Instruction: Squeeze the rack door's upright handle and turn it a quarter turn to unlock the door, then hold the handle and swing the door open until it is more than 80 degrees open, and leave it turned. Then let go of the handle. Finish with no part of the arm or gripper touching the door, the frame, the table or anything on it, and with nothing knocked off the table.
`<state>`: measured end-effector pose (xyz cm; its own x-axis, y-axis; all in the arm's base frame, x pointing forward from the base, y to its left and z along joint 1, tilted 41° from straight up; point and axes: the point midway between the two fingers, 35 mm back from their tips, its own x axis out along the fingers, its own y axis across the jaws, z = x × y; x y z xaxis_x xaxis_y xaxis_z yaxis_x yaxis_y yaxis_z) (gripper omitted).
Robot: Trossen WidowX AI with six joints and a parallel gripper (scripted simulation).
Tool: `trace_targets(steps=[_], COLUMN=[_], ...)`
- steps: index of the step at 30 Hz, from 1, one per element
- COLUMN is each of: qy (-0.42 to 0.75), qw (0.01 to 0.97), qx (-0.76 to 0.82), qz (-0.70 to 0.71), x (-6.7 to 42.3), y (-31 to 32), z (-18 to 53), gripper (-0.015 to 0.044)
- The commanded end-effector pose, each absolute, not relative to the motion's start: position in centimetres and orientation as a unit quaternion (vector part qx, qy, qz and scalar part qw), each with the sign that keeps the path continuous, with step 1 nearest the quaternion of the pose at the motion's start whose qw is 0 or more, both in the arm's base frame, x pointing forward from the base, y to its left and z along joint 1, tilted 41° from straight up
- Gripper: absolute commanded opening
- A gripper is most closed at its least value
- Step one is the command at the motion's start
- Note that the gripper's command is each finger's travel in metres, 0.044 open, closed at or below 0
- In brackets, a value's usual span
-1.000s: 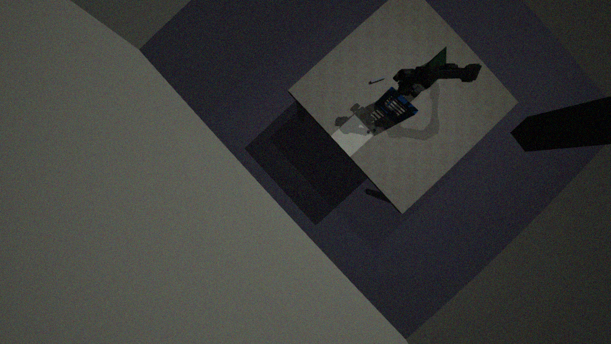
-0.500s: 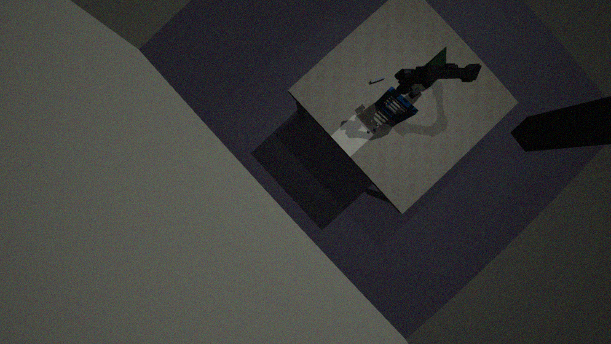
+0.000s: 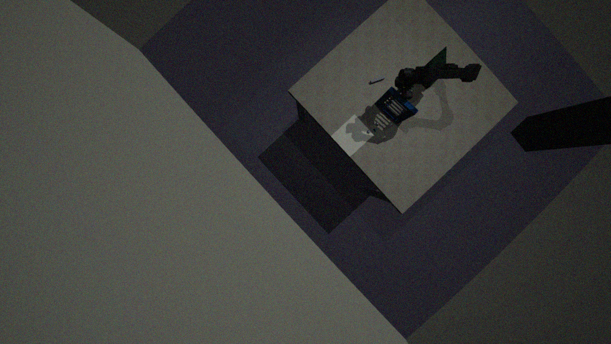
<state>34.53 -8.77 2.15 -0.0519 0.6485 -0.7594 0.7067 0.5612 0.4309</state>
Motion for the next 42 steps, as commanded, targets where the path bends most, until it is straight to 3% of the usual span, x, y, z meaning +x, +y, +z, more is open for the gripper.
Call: trace_targets(steps=[1, 17, 26, 36, 42], qy=[0.719, 0.629, 0.624, 0.624, 0.653], qw=[0.462, 0.233, 0.222, 0.222, 0.278], qx=[0.511, 0.648, 0.652, 0.652, 0.631], qz=[-0.093, -0.359, -0.369, -0.369, -0.314], x=[34.55, 34.55, 34.55, 34.55, 34.55], y=[-8.71, -8.73, -8.73, -8.73, -8.73], z=[2.12, 2.11, 2.11, 2.11, 2.12], gripper=[0.0023, 0.0023, 0.0023, 0.0285, 0.0295])
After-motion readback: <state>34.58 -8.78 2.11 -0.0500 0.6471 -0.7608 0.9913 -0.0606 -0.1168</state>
